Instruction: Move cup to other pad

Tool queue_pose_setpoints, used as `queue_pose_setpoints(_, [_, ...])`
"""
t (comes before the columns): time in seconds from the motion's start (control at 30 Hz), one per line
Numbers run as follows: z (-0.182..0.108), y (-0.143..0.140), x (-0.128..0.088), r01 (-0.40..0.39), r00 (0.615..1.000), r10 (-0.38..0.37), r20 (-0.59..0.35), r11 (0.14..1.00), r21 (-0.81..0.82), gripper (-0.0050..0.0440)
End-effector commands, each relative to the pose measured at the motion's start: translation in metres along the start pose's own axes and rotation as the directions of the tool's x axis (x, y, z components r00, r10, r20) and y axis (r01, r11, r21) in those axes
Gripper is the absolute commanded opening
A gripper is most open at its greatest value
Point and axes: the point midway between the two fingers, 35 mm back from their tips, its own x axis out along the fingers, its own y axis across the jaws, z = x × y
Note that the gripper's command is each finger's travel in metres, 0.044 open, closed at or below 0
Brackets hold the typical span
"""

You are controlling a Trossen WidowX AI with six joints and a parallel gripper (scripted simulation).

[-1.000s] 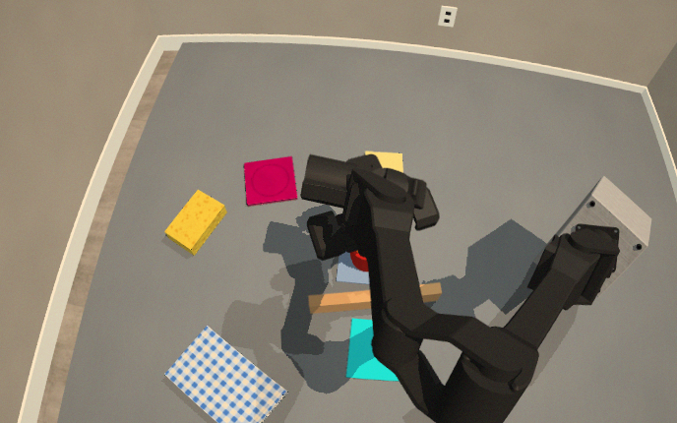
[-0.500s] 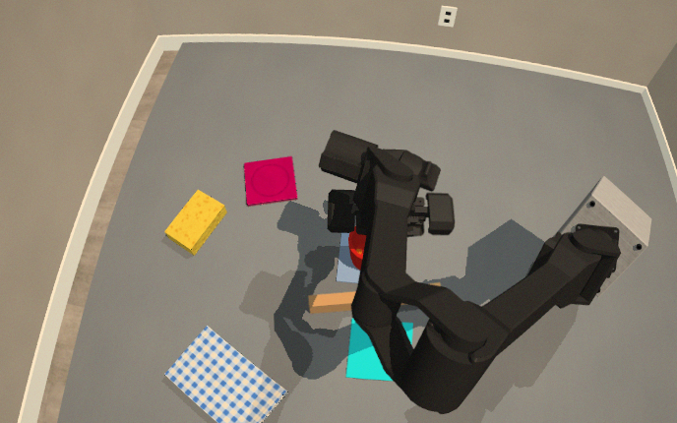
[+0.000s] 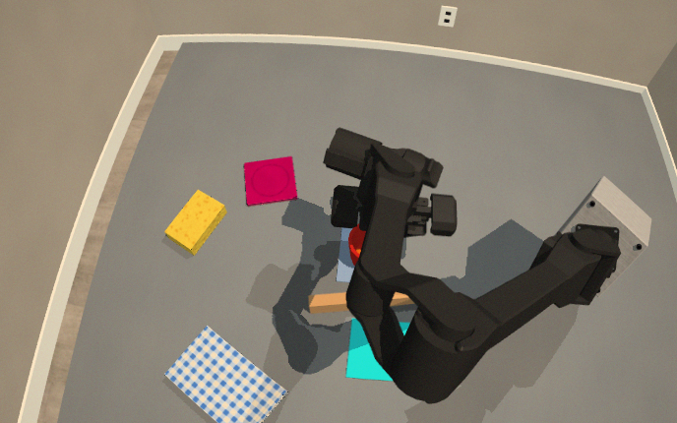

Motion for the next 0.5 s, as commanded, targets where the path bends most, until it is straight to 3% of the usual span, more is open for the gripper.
queue_pose_setpoints(0.0, [0.000,-0.003,0.009,0.010,1.000,-0.010,-0.005,1.000,0.009,0.0148])
queue_pose_setpoints(0.47, [0.001,-0.002,0.028,0.013,1.000,-0.013,-0.003,1.000,0.008,0.0148])
